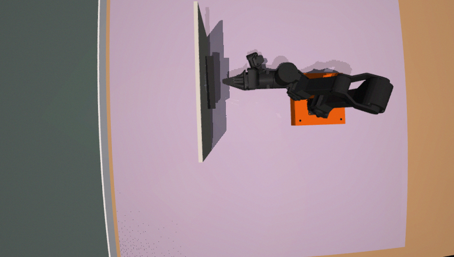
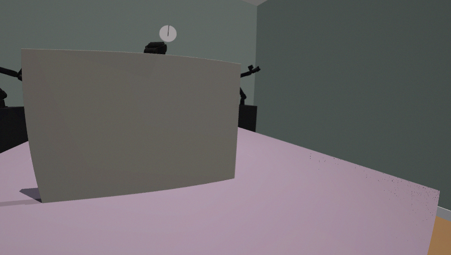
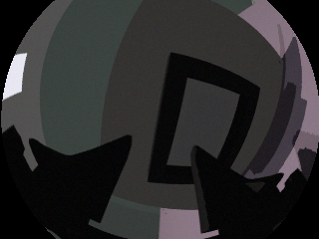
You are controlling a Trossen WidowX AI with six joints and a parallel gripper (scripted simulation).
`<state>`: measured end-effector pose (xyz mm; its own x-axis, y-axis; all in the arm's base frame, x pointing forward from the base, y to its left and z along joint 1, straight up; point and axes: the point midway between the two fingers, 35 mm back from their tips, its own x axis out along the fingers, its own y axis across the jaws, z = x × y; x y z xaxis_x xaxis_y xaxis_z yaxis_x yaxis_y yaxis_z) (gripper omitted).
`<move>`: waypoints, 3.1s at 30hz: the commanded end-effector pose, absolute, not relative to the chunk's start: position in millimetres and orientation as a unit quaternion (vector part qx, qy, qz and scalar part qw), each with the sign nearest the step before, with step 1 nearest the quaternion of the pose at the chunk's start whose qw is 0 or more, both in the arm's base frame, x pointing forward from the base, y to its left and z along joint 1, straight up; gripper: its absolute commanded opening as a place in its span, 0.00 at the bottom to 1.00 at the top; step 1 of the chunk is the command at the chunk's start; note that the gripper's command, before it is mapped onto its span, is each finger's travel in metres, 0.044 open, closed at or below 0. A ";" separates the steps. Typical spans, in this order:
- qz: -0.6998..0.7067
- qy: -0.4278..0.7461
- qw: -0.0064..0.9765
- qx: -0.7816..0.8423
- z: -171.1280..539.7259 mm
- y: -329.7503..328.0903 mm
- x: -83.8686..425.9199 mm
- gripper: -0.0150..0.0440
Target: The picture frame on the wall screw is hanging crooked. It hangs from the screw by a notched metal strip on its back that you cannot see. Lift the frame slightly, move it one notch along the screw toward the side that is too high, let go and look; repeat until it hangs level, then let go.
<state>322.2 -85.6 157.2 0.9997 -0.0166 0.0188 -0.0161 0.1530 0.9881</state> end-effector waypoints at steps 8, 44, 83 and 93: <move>-0.002 -0.012 0.757 0.653 156.4 -86.7 339.6 0.69; -0.002 -0.013 0.757 0.654 156.3 -86.3 358.3 0.69; -0.002 -0.013 0.757 0.654 156.1 -86.7 358.5 0.25; -0.002 -0.013 0.757 0.654 158.1 -85.9 358.4 0.25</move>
<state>358.4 -85.9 156.7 0.9997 -0.0162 0.0164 -0.0138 0.1498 0.9886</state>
